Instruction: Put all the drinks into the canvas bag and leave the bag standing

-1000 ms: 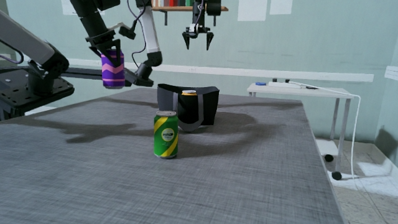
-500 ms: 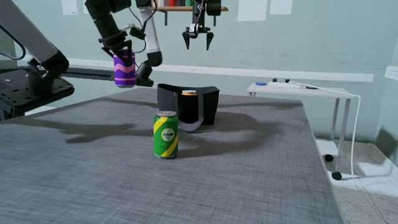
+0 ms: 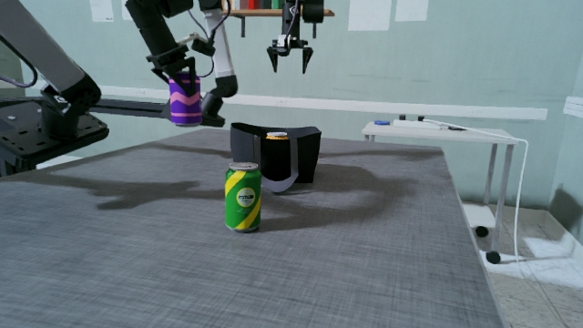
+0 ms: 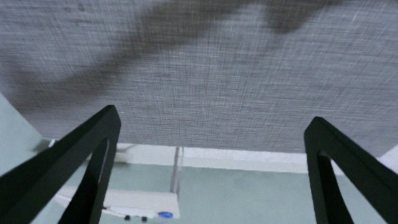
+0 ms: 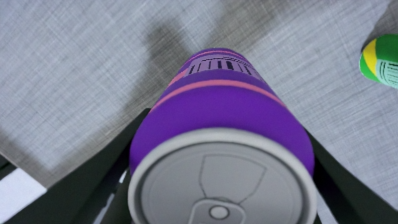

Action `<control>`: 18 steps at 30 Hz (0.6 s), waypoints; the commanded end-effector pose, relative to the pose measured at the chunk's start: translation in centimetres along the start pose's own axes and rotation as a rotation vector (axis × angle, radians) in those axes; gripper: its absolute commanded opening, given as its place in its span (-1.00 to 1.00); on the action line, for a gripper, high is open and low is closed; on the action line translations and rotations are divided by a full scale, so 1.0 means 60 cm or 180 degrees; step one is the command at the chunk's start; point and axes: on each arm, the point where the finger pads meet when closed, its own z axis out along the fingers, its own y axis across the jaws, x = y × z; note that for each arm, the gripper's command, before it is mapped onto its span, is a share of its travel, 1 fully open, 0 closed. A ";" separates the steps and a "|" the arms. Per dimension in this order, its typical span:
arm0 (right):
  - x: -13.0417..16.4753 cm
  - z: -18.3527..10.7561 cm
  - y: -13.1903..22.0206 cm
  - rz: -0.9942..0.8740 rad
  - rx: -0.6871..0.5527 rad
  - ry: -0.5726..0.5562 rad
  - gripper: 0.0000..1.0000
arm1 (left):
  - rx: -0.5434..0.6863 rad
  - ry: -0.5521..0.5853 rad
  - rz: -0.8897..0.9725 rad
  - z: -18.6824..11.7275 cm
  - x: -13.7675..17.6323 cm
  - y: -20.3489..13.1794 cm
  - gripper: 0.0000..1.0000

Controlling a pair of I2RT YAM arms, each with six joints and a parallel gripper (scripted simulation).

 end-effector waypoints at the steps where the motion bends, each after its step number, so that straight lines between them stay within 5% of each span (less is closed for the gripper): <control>1: -0.047 -0.020 -0.007 0.0174 -0.0010 -0.0351 0.40 | -0.0061 0.0052 -0.0065 -0.012 0.007 0.009 1.00; 18: -0.036 -0.017 -0.004 0.0183 -0.0013 -0.0333 0.40 | -0.0061 0.0052 -0.0065 -0.012 0.007 0.009 1.00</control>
